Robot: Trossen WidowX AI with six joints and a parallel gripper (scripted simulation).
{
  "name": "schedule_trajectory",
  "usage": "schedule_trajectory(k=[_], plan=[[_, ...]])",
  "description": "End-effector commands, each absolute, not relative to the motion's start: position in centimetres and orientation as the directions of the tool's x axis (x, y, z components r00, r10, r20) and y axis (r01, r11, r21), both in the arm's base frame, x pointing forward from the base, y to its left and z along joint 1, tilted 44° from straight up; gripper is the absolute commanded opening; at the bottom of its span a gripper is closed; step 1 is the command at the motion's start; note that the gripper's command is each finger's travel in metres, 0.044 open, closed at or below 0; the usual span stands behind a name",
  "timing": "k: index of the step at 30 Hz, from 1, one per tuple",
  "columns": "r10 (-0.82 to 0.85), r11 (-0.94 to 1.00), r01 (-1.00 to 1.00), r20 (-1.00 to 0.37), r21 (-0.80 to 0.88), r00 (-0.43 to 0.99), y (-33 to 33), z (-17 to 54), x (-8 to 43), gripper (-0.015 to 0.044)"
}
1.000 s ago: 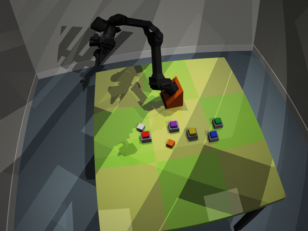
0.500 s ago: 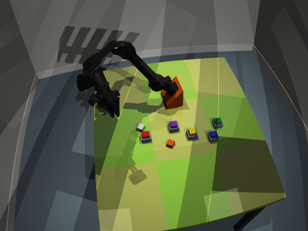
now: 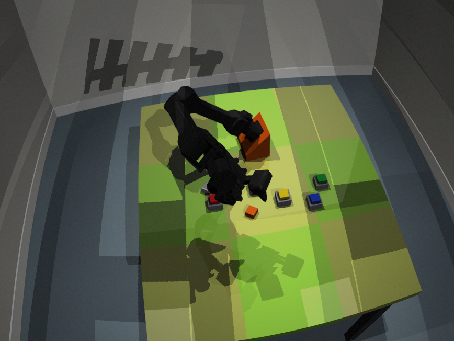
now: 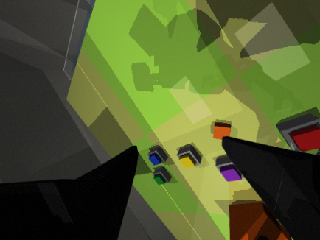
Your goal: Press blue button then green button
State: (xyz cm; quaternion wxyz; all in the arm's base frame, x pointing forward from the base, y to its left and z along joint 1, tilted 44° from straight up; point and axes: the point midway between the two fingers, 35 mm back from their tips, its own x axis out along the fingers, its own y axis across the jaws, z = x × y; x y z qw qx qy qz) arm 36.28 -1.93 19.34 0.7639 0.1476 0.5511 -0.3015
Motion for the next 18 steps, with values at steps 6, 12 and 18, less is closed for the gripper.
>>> schedule_trajectory(k=[6, 12, 18], plan=[[-0.476, 0.805, 0.403, -0.88, -0.435, 0.002, 6.8, 7.6, 36.5, 0.04], [-0.641, 0.747, 0.202, -0.766, -0.634, -0.033, 11.7, 0.1, 33.8, 0.04], [-0.679, 0.723, 0.155, -0.734, -0.674, -0.027, 12.6, -1.5, 32.9, 0.04]])
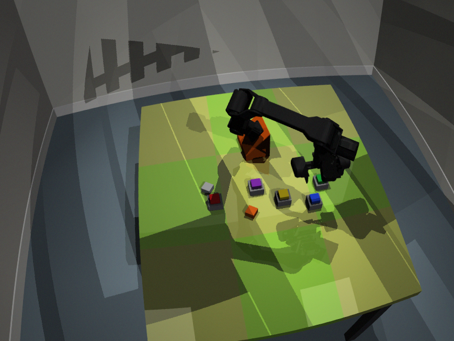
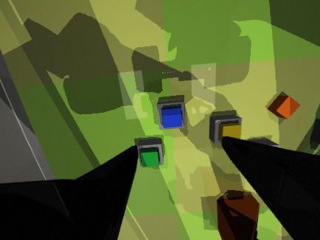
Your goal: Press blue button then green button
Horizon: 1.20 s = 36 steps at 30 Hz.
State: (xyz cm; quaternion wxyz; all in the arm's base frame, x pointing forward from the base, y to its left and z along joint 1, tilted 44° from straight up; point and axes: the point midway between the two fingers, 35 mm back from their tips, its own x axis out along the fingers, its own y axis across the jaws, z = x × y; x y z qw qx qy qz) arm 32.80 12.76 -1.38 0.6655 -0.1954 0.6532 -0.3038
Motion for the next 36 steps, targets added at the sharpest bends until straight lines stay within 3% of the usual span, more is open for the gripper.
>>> schedule_trajectory(k=[1, 7, 16, 36], plan=[[-0.679, 0.723, 0.155, -0.734, -0.674, -0.027, 12.6, -1.5, 32.9, 0.04], [-0.68, 0.721, 0.156, -0.733, -0.675, -0.026, 8.6, -5.9, 32.8, 0.0242], [-0.68, 0.721, 0.156, -0.732, -0.675, -0.026, 8.4, -6.0, 32.7, 0.002], [-0.681, 0.721, 0.156, -0.732, -0.675, -0.026, 7.4, -7.2, 32.7, 0.002]])
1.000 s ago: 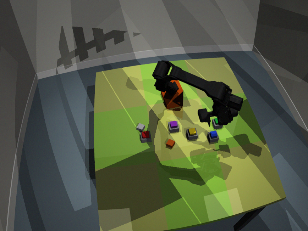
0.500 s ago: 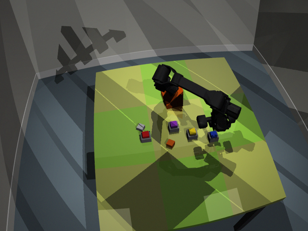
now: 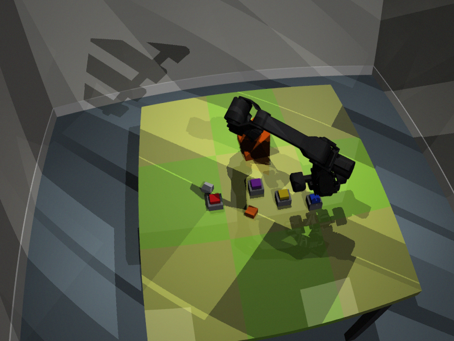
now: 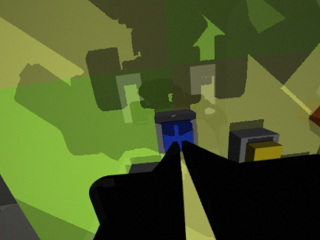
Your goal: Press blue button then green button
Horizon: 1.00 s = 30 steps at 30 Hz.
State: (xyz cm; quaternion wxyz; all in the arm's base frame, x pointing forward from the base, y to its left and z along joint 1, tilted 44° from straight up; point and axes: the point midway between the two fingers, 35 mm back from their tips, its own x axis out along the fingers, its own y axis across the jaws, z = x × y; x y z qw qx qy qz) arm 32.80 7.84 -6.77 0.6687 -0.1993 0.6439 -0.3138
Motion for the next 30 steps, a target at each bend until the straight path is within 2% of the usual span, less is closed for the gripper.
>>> schedule_trajectory(k=[1, 30], plan=[[-0.681, 0.721, 0.156, -0.732, -0.675, -0.026, 7.2, -7.3, 32.7, 0.002], [-0.681, 0.72, 0.156, -0.731, -0.676, -0.026, 6.2, -8.4, 32.7, 0.002]])
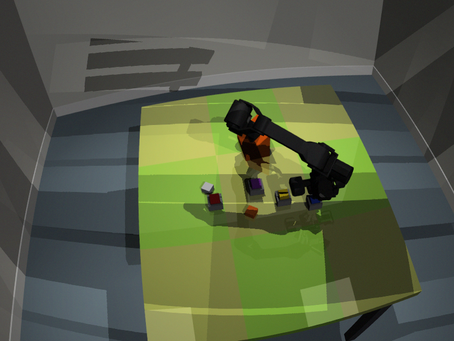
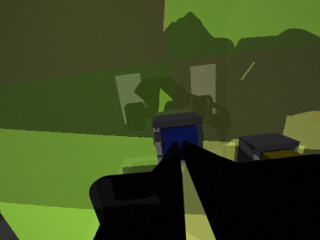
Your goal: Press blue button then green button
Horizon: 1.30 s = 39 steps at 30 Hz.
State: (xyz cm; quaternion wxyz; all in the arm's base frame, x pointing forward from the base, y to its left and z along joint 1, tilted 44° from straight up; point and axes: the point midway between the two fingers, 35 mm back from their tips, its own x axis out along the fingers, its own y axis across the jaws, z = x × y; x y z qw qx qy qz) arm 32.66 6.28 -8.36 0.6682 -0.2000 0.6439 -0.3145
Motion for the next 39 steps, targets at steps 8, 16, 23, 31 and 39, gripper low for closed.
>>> schedule_trajectory(k=[8, 16, 23, 31, 39], plan=[[-0.68, 0.721, 0.156, -0.732, -0.675, -0.026, 8.4, -6.0, 32.7, 0.002], [-0.679, 0.723, 0.155, -0.734, -0.674, -0.026, 12.0, -2.3, 32.9, 0.002], [-0.677, 0.725, 0.154, -0.736, -0.672, -0.027, 13.4, -2.1, 32.1, 0.002], [-0.675, 0.726, 0.153, -0.737, -0.671, -0.029, 17.2, -5.4, 25.9, 0.002], [-0.675, 0.726, 0.153, -0.737, -0.671, -0.029, 15.7, -7.2, 26.0, 0.002]])
